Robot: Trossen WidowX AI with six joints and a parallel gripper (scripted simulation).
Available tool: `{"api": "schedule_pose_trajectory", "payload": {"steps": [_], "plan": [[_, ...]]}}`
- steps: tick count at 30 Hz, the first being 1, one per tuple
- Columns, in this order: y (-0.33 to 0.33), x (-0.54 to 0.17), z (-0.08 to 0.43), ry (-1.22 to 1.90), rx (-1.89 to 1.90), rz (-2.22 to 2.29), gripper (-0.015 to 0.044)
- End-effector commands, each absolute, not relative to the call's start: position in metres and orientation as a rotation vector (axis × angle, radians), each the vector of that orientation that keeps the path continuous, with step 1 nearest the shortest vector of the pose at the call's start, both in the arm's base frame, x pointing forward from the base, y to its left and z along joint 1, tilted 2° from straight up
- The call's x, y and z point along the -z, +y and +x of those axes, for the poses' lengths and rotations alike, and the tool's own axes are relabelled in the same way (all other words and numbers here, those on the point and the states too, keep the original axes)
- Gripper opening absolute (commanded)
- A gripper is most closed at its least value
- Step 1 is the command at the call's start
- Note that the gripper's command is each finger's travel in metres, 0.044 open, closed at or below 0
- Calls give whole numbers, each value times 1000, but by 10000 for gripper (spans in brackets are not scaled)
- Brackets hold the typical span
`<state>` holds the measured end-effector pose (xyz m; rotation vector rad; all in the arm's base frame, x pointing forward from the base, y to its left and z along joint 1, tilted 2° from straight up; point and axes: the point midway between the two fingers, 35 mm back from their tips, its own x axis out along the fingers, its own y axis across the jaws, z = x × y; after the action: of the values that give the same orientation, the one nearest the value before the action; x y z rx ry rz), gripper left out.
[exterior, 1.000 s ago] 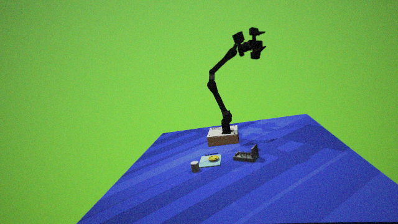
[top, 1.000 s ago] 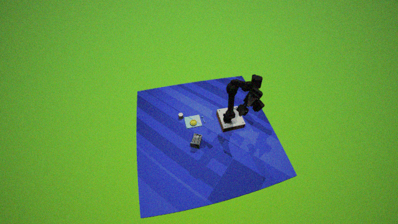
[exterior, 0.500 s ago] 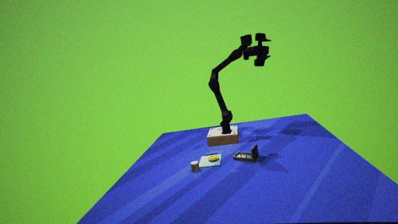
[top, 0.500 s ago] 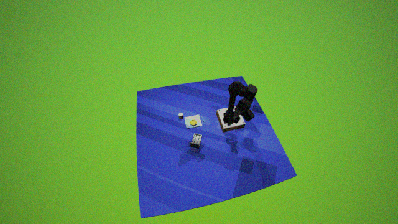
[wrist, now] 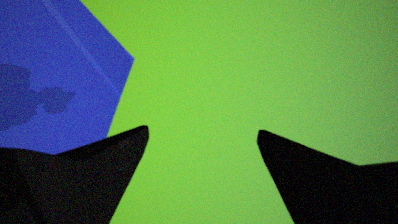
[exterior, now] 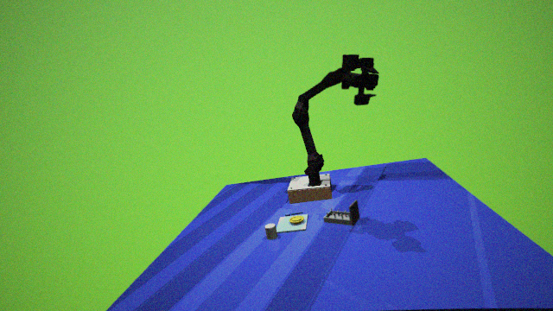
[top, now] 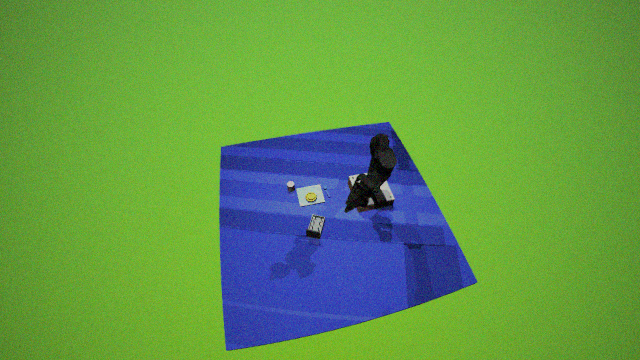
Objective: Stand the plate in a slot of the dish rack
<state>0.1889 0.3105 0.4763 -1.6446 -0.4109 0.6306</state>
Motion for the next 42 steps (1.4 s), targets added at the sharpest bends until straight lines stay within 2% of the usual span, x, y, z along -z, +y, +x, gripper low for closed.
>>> {"api": "schedule_pose_trajectory", "payload": {"steps": [1, 23, 42], "plan": [[308, -456, 210, -316, -652, -1638, 400], [248, -362, 305, 193, -678, -1505, 400], [163, -287, 353, 634, -627, -1257, 400]]}}
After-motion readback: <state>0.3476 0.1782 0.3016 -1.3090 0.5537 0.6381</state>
